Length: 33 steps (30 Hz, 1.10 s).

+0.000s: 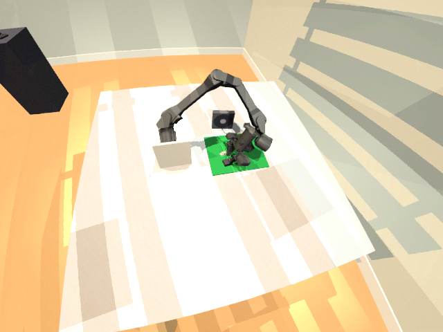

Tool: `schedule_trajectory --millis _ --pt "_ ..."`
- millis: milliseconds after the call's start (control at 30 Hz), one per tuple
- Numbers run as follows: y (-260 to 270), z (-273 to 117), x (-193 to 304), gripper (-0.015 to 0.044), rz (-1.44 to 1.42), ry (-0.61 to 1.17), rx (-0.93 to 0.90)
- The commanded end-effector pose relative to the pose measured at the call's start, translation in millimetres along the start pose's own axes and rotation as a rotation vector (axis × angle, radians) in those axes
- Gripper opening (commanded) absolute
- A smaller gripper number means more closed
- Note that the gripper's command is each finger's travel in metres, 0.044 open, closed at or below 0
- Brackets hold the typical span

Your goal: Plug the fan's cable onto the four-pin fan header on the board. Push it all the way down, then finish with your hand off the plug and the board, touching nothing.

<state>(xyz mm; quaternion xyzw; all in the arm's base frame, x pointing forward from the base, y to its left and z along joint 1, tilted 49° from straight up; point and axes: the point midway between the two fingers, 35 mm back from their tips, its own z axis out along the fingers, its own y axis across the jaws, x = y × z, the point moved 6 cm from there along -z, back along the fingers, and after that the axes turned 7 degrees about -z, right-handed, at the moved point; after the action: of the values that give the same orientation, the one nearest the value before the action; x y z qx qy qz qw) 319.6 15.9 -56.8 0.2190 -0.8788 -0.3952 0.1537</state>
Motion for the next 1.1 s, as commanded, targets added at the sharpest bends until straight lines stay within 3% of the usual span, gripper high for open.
schedule_trajectory --millis 0,1067 --pt "0.1 8.8 -2.1 0.0210 0.004 0.004 -0.008" --pt "0.1 14.1 -4.1 0.0210 0.004 0.004 -0.008"
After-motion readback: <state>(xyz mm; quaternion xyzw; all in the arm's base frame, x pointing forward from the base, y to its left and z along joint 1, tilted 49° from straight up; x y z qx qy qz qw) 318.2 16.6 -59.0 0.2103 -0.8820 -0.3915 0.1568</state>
